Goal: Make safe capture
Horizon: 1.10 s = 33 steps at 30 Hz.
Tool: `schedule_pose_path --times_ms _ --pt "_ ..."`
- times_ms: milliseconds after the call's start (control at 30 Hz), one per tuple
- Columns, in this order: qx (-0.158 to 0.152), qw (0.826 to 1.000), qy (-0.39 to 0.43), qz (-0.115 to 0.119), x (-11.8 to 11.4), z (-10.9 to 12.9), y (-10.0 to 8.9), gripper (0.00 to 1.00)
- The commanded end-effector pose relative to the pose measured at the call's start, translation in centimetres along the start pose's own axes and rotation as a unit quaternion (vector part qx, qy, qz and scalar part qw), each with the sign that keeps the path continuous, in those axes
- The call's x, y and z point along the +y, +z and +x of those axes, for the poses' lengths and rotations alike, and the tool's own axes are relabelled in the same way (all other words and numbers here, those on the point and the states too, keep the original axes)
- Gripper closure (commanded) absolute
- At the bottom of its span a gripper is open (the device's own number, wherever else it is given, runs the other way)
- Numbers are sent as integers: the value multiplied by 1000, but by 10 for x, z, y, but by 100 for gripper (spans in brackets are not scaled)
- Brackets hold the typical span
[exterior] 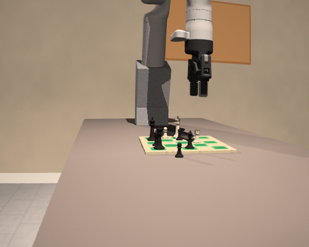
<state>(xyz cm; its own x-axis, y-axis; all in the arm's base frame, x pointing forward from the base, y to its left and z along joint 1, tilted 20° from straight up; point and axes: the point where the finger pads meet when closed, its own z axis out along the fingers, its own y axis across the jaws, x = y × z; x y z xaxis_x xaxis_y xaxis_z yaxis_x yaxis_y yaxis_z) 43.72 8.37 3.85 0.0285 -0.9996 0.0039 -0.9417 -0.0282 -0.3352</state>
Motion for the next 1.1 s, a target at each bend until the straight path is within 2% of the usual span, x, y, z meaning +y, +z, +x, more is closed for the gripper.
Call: schedule_pose_path --times_ms 0,533,1067 --pt "0 1000 2 2 -2 1 -3 0" --pt "0 1000 2 3 -2 1 -15 0" --pt "0 1000 2 3 -2 1 -46 0"
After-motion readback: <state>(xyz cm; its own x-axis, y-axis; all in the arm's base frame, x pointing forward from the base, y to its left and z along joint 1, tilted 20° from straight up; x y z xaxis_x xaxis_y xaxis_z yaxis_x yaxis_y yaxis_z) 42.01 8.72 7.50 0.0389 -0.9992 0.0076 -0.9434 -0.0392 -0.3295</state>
